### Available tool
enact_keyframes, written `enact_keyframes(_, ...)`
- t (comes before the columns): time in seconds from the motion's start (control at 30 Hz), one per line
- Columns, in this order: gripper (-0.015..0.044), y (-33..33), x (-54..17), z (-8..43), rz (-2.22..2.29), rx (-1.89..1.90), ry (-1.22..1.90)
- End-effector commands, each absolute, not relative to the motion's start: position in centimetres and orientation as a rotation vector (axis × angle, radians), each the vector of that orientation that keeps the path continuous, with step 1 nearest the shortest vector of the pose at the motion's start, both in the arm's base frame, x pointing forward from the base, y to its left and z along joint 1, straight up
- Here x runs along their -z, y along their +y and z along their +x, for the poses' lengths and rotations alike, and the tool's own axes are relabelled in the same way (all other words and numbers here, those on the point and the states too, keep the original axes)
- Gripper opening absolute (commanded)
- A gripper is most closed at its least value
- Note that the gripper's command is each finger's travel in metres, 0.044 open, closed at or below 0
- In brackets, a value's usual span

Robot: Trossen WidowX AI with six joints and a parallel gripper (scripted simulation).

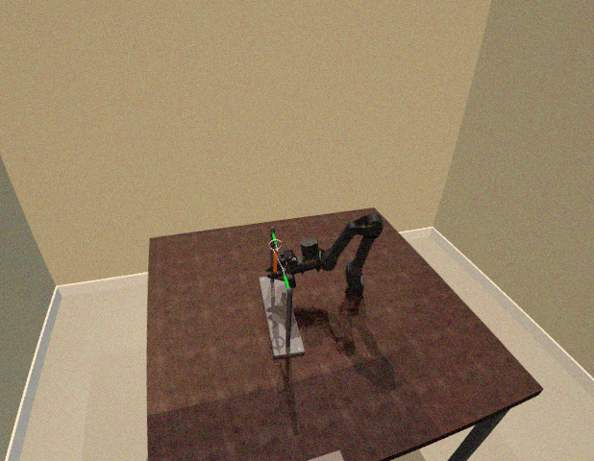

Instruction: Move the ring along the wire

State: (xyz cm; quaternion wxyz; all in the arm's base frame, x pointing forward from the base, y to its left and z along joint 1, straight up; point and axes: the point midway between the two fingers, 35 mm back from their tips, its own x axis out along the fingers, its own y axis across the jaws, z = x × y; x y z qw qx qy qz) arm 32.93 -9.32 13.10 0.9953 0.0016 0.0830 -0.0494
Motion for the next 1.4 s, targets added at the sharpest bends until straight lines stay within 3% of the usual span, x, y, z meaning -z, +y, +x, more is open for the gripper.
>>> enact_keyframes(0.0,0.0160,-9.44,-13.34,33.22,0.003,0.103,0.157)
enact_keyframes(0.8,0.0160,-9.44,-13.34,33.22,0.003,0.103,0.157)
enact_keyframes(1.2,-0.0150,-9.37,-13.18,33.14,0.002,0.099,0.163)
enact_keyframes(1.37,-0.0150,-9.37,-13.18,33.14,0.002,0.099,0.163)
